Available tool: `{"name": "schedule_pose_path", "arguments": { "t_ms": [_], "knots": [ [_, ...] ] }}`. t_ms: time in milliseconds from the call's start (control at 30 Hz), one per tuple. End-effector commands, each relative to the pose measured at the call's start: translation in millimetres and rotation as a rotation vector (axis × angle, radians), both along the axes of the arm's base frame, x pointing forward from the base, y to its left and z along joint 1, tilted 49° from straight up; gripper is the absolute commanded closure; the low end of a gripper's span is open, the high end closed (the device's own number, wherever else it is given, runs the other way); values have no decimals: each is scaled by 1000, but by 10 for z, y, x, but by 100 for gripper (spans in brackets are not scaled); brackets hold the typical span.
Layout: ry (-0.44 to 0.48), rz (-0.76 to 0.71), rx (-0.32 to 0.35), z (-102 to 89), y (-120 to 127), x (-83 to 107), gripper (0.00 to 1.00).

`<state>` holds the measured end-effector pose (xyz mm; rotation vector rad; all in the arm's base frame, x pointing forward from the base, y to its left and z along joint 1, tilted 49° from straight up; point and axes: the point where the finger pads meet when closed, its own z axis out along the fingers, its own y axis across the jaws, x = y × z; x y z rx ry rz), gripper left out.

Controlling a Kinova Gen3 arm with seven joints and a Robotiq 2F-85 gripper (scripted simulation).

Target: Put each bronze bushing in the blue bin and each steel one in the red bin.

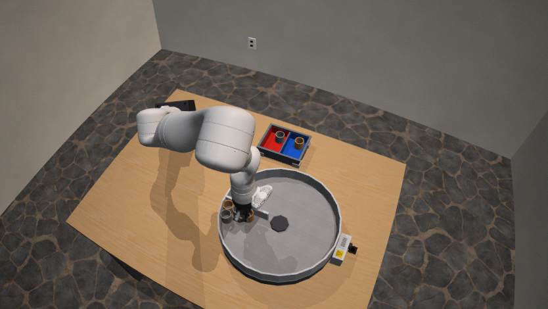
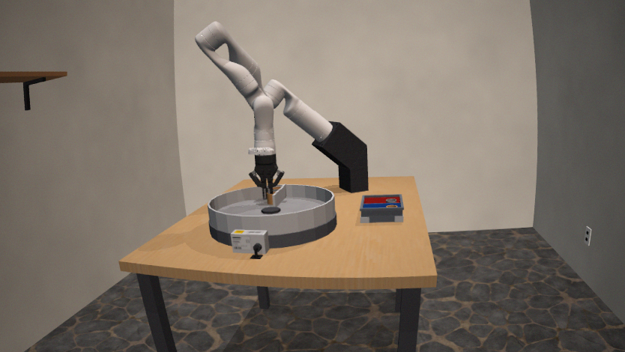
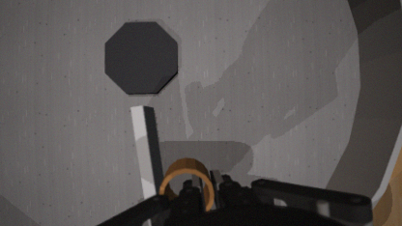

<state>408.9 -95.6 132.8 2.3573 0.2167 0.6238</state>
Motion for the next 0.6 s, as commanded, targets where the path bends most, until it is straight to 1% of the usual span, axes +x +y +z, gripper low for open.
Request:
{"name": "schedule_pose_path", "arguments": {
  "t_ms": [0, 567],
  "knots": [
    [0, 1, 0, 0, 4, -1, 100],
    [2, 3, 3, 20, 21, -16, 100]
  ]
}}
